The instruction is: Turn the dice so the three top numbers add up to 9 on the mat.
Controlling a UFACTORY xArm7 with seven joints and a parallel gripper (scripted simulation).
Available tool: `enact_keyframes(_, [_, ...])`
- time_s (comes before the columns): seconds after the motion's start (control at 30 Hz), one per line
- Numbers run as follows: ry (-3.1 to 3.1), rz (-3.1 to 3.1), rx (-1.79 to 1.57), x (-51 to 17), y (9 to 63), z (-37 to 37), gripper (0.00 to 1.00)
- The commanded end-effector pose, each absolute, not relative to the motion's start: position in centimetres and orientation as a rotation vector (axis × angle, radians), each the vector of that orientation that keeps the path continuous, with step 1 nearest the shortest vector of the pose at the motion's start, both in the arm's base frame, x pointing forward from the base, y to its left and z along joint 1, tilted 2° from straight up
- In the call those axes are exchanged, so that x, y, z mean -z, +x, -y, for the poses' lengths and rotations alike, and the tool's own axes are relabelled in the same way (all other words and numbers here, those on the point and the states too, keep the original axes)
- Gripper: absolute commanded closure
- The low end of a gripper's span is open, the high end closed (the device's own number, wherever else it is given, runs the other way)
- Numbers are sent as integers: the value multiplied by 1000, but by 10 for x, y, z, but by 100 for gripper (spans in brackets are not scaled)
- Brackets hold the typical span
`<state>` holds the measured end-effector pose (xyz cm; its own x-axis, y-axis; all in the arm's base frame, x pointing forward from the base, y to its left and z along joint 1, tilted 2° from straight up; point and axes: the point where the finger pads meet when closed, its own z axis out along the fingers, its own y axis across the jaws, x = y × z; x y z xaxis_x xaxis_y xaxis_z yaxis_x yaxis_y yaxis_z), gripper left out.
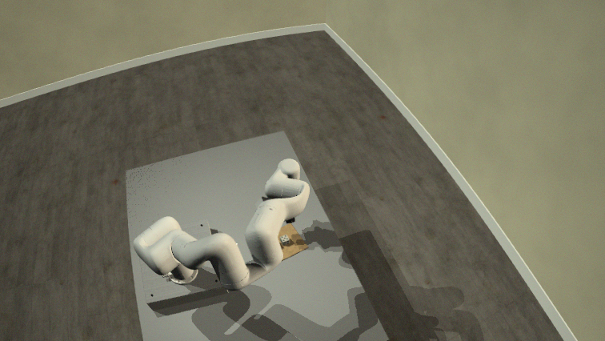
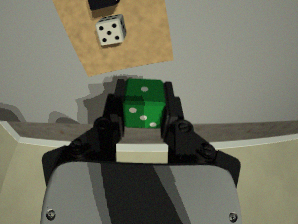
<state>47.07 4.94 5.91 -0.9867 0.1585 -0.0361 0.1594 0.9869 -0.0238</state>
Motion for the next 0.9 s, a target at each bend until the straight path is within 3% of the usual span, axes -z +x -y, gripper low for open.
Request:
enact_keyframes(0.0, [7,-3115,33,-62,480,-20,73])
enact_keyframes(0.87, [-37,-3115,33,-47,481,-14,73])
